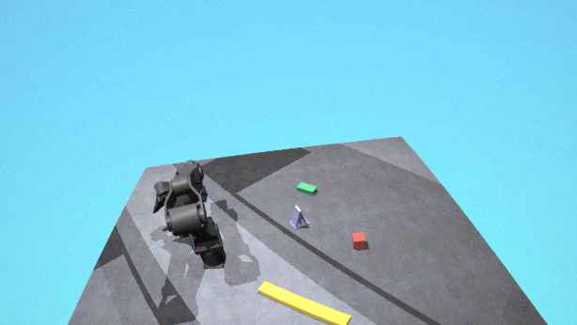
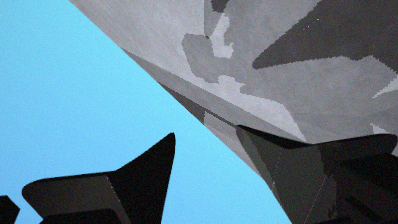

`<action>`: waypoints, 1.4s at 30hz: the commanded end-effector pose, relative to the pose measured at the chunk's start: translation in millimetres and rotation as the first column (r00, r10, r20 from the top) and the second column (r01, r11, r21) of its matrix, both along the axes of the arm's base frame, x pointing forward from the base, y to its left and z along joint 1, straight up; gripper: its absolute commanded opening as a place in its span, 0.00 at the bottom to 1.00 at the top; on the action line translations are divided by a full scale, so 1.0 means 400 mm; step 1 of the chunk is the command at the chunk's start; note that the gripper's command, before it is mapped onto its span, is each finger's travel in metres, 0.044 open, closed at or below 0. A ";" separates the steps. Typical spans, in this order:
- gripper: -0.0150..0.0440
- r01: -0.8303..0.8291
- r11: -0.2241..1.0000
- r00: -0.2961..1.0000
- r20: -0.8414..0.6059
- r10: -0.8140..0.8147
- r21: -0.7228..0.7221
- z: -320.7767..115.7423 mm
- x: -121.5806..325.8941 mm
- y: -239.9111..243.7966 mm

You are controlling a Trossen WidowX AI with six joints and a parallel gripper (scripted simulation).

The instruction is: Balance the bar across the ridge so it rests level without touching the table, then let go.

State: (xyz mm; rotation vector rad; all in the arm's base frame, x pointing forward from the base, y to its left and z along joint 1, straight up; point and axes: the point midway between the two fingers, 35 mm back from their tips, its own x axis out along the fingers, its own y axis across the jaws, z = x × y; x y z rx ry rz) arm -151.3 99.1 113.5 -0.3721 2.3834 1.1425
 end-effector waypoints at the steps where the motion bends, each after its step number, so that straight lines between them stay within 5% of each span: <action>1: 0.79 0.040 0.999 0.999 0.025 -0.041 0.023 0.003 0.016 0.030; 42: 0.79 0.483 0.854 0.808 0.276 -0.520 0.196 0.033 0.353 0.277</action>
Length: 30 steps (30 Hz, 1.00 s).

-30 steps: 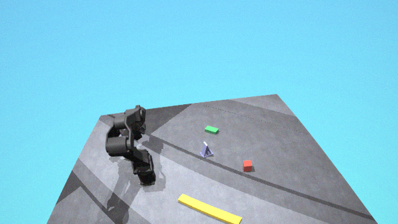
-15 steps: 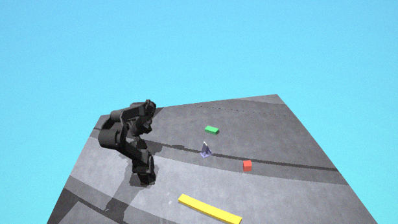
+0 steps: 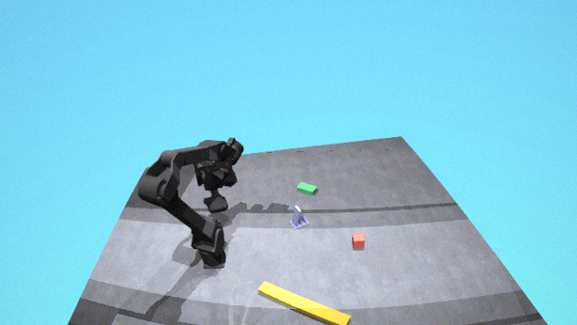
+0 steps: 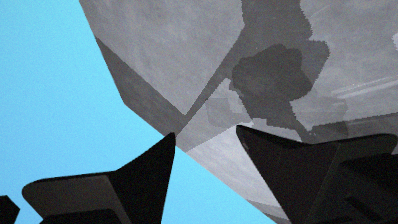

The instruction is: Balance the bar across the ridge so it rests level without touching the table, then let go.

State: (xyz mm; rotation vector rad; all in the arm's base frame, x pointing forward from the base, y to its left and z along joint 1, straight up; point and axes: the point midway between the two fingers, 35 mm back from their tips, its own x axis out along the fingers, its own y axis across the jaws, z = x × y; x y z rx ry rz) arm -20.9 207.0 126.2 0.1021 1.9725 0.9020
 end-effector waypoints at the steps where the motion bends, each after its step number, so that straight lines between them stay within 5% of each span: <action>1: 0.79 0.037 0.999 0.999 0.031 -0.036 -0.001 0.001 0.038 0.010; 30: 0.79 0.354 0.935 0.912 0.236 -0.336 -0.034 0.011 0.370 -0.015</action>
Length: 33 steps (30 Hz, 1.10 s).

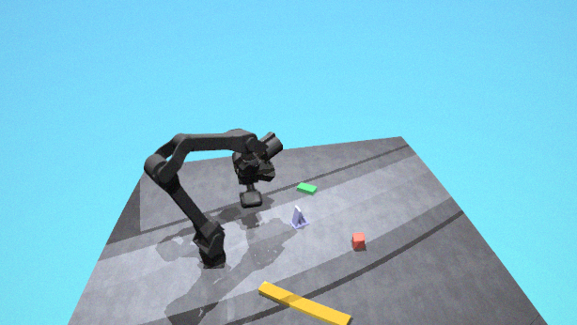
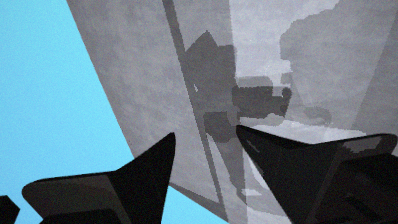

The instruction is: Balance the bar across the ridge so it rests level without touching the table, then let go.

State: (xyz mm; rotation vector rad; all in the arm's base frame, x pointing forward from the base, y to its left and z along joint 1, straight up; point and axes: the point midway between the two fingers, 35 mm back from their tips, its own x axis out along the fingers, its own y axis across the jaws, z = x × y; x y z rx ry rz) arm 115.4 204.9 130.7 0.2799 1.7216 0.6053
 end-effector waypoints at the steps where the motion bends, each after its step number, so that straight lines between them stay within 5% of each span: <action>1: 0.79 0.033 0.999 0.999 0.024 -0.033 -0.017 0.000 0.040 -0.014; 33: 0.79 0.330 0.930 0.933 0.206 -0.295 -0.164 0.002 0.323 -0.263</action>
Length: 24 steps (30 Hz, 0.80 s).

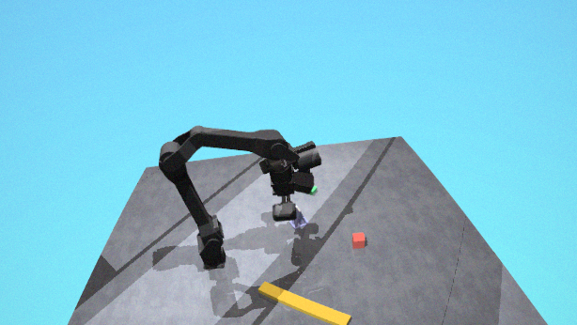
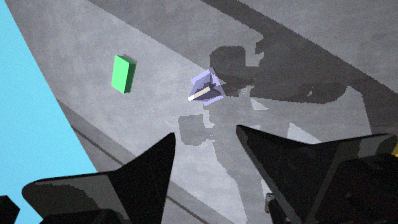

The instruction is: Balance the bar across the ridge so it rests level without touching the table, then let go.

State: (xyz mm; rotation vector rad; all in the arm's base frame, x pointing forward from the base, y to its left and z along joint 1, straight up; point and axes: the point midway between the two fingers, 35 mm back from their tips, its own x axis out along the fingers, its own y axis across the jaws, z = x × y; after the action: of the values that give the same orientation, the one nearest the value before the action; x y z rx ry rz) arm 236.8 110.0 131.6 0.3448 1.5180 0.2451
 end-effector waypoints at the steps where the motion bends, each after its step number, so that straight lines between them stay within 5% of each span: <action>1: 0.79 0.030 0.999 1.000 0.008 -0.030 -0.026 0.000 0.027 -0.036; 24: 0.79 0.254 0.952 0.967 0.027 -0.254 -0.169 -0.004 0.146 -0.317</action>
State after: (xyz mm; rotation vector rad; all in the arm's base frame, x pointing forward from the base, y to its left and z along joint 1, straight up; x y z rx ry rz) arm 292.3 -3.4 130.5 0.3991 1.4618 -0.0584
